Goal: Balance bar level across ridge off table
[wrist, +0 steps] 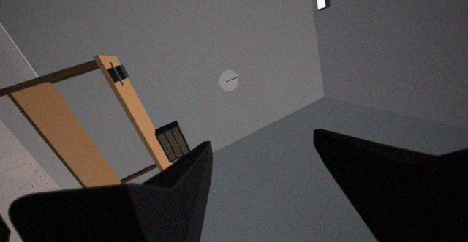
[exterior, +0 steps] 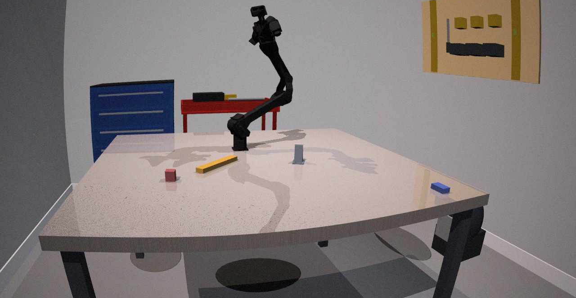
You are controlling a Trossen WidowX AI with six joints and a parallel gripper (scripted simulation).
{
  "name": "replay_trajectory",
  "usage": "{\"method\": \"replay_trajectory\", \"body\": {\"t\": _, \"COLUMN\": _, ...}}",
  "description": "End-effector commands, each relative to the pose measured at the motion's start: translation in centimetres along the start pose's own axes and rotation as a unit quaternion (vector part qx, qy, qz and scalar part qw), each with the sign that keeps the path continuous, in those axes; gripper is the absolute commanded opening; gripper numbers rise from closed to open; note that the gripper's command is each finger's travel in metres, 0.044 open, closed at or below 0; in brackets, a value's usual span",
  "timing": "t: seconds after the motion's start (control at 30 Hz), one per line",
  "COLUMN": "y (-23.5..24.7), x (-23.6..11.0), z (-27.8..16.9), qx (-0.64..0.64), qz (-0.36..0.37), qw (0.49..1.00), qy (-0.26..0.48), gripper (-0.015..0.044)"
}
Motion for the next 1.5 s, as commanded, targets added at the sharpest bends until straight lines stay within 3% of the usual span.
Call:
{"method": "replay_trajectory", "body": {"t": 0.0, "y": -0.8, "x": 0.9, "z": -3.4, "qx": 0.092, "qz": -0.001, "qw": 0.995, "qy": 0.024, "gripper": 0.0315}}
{"method": "replay_trajectory", "body": {"t": 0.3, "y": -0.8, "x": 3.1, "z": -10.3, "qx": 0.27, "qz": 0.007, "qw": 0.959, "qy": 0.086, "gripper": 0.0315}}
{"method": "replay_trajectory", "body": {"t": 0.63, "y": 2.5, "x": 5.6, "z": -17.3, "qx": 0.431, "qz": 0.043, "qw": 0.885, "qy": 0.172, "gripper": 0.0315}}
{"method": "replay_trajectory", "body": {"t": 1.0, "y": 8.0, "x": 7.9, "z": -23.5, "qx": 0.552, "qz": 0.081, "qw": 0.775, "qy": 0.297, "gripper": 0.0315}}
{"method": "replay_trajectory", "body": {"t": 1.47, "y": 16.7, "x": 9.3, "z": -28.3, "qx": 0.627, "qz": 0.131, "qw": 0.613, "qy": 0.463, "gripper": 0.0315}}
Point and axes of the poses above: the point midway between the two fingers, 35 mm back from their tips, its own x axis out along the fingers, its own y axis across the jaws, z = x × y, the point moved 5 cm from there along -x, back along the fingers, and after that the axes turned 9 degrees about x, right-handed, at the moved point
